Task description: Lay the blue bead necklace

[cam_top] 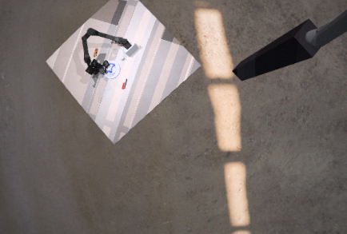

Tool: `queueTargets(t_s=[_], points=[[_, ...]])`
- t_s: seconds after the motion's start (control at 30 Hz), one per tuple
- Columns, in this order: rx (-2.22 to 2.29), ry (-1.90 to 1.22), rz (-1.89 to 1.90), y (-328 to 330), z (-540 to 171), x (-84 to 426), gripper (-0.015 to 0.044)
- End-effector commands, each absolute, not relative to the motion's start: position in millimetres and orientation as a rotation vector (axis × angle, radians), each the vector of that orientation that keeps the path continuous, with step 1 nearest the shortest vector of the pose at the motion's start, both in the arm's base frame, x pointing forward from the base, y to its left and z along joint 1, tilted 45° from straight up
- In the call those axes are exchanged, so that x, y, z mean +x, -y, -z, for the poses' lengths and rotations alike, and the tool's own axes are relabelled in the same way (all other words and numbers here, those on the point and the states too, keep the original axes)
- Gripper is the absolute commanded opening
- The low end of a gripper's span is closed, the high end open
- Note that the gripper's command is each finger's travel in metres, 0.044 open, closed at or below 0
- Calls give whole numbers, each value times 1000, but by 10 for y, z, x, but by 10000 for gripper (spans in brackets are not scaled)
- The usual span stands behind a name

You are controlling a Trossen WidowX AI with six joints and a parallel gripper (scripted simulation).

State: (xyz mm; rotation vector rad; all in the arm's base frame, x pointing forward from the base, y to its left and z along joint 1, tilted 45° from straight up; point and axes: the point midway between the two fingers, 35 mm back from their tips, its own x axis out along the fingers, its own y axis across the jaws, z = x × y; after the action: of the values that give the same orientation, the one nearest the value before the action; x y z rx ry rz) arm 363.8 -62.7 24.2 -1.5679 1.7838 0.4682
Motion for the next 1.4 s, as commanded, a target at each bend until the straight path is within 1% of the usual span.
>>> queueTargets(t_s=[0.0,0.07,0.7,0.93,1.1,1.37], points=[[-1573,-1785,-471,600,-267,3640,394],[-1571,-1786,-472,618,-252,3634,440],[-1574,-1785,-471,598,-271,3634,440],[-1624,-1785,-547,296,-410,3640,256],[-1626,-1785,-549,315,-386,3639,125],[-1624,-1781,-540,361,-346,3646,120]])
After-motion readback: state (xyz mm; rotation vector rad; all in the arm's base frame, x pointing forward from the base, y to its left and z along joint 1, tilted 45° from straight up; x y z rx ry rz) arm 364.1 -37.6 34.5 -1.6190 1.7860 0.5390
